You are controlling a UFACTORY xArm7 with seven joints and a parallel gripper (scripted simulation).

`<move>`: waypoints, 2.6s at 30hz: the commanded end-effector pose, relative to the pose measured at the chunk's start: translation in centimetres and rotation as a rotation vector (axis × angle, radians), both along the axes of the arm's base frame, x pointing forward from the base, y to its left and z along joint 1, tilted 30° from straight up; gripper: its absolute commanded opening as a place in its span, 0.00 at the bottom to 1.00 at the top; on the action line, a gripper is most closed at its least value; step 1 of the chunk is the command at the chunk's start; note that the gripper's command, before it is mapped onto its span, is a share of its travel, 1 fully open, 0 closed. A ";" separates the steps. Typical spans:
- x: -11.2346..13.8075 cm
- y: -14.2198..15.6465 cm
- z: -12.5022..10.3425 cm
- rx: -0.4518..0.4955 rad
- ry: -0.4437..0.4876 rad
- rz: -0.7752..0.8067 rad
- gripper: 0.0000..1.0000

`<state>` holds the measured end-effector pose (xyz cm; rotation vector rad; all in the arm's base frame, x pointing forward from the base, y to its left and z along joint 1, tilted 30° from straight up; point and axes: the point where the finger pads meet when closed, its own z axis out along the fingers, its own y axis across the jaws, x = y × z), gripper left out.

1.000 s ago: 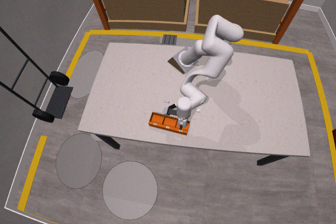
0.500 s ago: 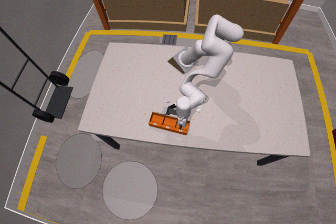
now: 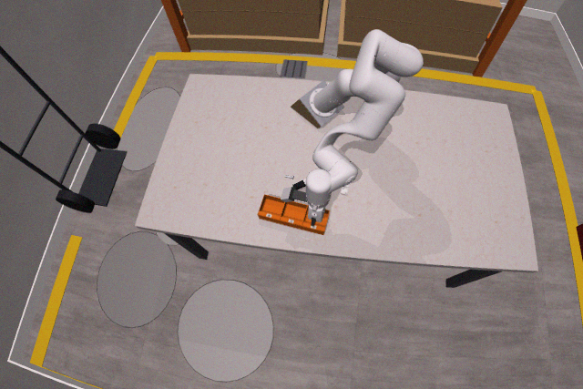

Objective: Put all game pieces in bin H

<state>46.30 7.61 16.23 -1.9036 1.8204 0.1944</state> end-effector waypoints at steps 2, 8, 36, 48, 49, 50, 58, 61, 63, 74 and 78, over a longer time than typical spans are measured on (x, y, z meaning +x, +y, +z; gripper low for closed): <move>0.5 0.5 -1.0 0.001 -0.004 -0.002 0.00; 0.6 0.8 -1.7 0.001 -0.004 -0.002 0.00; 1.0 1.5 -3.0 0.001 -0.004 -0.002 0.31; 1.0 1.5 -3.0 0.001 -0.004 -0.002 0.31; 1.0 1.5 -3.0 0.001 -0.004 -0.002 0.31; 1.0 1.5 -3.0 0.001 -0.004 -0.002 0.31; 0.8 1.2 -2.3 0.001 -0.004 -0.002 0.31; 0.7 1.0 -2.0 0.001 -0.004 -0.002 0.31; 0.7 0.9 -1.7 0.001 -0.004 -0.002 0.31; 0.4 0.3 -0.6 0.001 -0.004 -0.002 0.31; 0.0 -0.4 0.7 0.001 -0.004 -0.002 0.31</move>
